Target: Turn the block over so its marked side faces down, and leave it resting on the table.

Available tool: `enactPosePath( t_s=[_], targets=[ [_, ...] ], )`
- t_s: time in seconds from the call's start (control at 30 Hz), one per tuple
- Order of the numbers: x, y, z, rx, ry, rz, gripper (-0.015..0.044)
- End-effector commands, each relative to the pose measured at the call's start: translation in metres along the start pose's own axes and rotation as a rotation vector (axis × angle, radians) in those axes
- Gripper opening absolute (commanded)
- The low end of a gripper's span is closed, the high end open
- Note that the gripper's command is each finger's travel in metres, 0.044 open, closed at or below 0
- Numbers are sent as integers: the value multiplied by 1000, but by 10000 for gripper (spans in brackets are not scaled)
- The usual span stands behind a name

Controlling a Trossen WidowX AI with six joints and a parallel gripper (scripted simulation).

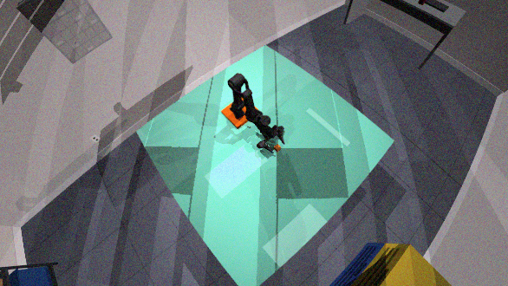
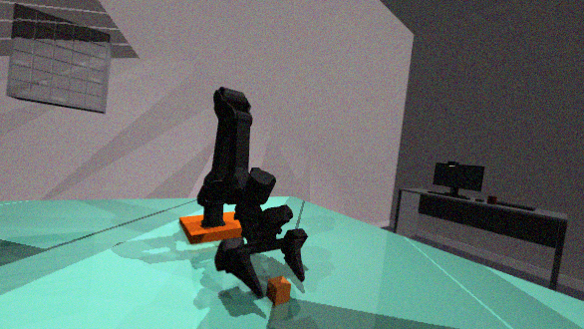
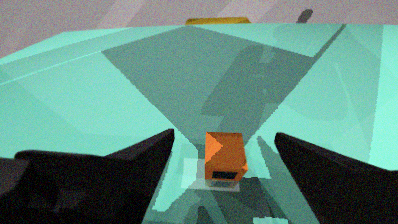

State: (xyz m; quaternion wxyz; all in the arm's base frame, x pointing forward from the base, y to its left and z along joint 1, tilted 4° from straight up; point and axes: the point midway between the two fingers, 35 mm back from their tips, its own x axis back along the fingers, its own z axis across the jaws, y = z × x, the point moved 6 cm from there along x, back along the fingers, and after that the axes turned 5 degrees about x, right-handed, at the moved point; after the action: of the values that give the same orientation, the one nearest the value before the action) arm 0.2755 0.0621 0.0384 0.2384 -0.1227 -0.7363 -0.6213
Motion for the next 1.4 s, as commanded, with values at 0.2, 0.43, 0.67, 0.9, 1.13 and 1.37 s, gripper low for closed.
enactPosePath(
  t_s=[0.2,0.43,0.67,0.9,1.13,1.37],
  targets=[
    [0,0,0,5,-3,0,440],
    [0,0,0,5,-3,0,440],
    [0,0,0,5,-3,0,440],
    [0,0,0,5,-3,0,440],
    [-8,21,0,4,14,159,440],
    [20,64,-4,3,34,411,440]
  ],
)
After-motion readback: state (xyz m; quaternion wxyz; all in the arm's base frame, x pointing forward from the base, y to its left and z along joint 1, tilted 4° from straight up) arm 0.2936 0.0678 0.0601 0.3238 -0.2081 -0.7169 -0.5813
